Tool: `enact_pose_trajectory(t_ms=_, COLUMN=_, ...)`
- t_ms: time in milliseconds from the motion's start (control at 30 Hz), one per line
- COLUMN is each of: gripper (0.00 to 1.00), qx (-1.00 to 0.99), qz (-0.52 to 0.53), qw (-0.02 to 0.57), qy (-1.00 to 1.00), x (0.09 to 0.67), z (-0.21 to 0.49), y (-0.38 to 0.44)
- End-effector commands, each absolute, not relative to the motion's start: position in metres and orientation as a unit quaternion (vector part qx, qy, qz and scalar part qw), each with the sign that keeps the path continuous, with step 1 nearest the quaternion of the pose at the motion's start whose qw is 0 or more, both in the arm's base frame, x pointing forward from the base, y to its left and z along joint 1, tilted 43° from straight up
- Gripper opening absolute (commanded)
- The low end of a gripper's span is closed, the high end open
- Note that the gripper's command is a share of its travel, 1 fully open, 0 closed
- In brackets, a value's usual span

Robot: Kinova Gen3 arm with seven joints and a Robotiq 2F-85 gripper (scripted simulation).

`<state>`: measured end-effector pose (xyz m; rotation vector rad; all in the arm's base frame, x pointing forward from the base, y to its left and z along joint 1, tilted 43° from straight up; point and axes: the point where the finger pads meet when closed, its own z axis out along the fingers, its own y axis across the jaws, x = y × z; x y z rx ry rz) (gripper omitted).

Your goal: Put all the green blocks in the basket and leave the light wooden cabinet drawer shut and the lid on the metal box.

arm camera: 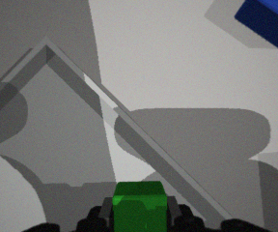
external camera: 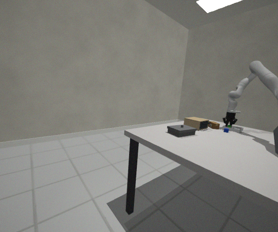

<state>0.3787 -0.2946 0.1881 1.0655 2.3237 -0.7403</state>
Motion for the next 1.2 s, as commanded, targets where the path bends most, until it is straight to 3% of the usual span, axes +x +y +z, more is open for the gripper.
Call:
enact_pose_trajectory(t_ms=0, gripper=0.10, qx=0.389, qz=-0.270, qw=0.241, qy=0.847, x=0.3809, z=0.1888, y=-0.2962)
enact_pose_trajectory(t_ms=567, gripper=0.10, qx=0.389, qz=-0.270, qw=0.241, qy=0.847, x=0.3809, z=0.1888, y=-0.2962)
enact_pose_trajectory(t_ms=600, gripper=0.57, qx=0.389, qz=-0.270, qw=0.241, qy=0.847, x=0.3809, z=0.1888, y=-0.2962)
enact_pose_trajectory(t_ms=1167, gripper=0.57, qx=0.389, qz=-0.270, qw=0.241, qy=0.847, x=0.3809, z=0.1888, y=-0.2962)
